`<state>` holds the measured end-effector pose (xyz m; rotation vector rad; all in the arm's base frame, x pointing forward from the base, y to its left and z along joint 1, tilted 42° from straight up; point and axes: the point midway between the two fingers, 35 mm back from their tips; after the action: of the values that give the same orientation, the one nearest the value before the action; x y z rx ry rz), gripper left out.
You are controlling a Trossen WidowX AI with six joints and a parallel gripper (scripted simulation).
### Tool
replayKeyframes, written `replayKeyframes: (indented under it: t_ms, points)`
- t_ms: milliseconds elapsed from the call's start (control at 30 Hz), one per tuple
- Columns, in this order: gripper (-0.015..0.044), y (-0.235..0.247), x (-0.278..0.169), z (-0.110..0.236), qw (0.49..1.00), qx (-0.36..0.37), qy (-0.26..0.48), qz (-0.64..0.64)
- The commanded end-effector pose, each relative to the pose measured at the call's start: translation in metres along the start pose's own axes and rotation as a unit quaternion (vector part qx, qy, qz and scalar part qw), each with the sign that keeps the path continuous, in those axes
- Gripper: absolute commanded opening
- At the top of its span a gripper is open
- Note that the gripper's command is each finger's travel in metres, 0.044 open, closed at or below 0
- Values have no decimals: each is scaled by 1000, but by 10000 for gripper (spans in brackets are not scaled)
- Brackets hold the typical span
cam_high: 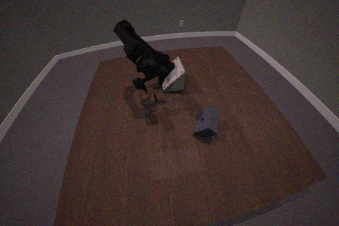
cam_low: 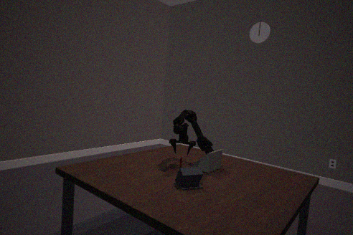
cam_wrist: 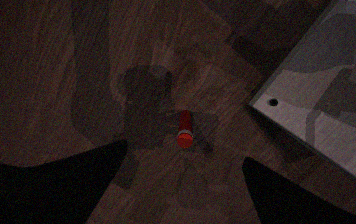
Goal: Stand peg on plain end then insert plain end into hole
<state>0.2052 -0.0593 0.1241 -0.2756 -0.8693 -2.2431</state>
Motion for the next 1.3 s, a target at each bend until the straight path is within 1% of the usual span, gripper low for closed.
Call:
replayKeyframes:
  t_ms: [0, 1133, 1267]
  points:
    - [440, 0, 0, -5, 1000, 1, -1, -4]
    - [440, 1, 1, -60, 1000, 2, -2, -4]
    - [440, 1, 1, -62, 1000, 3, -2, -4]
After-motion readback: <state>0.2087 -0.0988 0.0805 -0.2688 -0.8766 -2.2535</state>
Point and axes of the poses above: the point midway between the two fingers, 35 mm back from their tips, its own z axis back along the fingers, its own y axis across the jaws, x = y × z, and after that the axes turned 14 degrees about z, right-handed
